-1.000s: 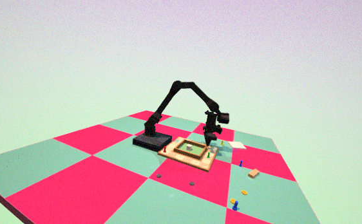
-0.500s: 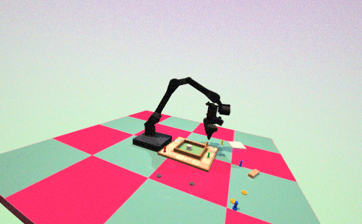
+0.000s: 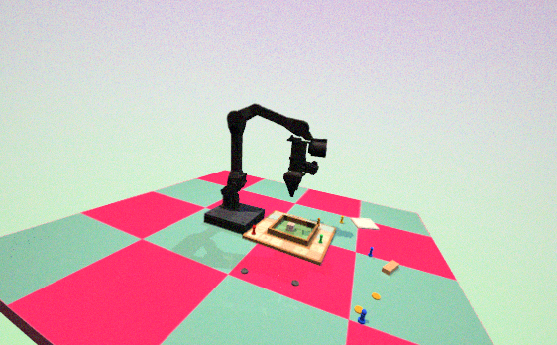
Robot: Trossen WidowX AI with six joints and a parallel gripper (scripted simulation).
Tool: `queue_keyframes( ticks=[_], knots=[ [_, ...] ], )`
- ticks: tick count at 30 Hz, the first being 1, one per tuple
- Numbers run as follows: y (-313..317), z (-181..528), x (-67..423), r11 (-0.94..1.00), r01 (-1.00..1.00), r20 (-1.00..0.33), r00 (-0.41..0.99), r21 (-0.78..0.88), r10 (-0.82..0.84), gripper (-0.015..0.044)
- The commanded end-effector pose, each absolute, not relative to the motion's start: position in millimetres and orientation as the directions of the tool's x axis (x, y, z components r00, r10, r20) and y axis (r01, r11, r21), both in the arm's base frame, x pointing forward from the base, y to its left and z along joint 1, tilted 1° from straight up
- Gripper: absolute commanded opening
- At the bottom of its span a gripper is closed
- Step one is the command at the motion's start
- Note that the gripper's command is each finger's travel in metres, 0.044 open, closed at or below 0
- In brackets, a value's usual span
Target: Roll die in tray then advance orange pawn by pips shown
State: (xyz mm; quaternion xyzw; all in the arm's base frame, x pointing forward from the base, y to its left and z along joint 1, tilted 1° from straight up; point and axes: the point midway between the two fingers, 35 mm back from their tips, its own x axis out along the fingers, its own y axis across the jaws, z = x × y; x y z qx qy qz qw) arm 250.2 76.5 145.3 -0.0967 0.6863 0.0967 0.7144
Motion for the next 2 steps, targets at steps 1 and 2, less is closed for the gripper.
queue_keyframes(
  ticks=[1,2],
  knots=[
    [78.3,143.0,252.4,0.96,-0.279,-1.0,0.029,-0.007,0.002,0.044],
    [78.3,143.0,252.4,0.96,-0.279,-1.0,0.029,-0.007,0.002,0.044]
  ],
)
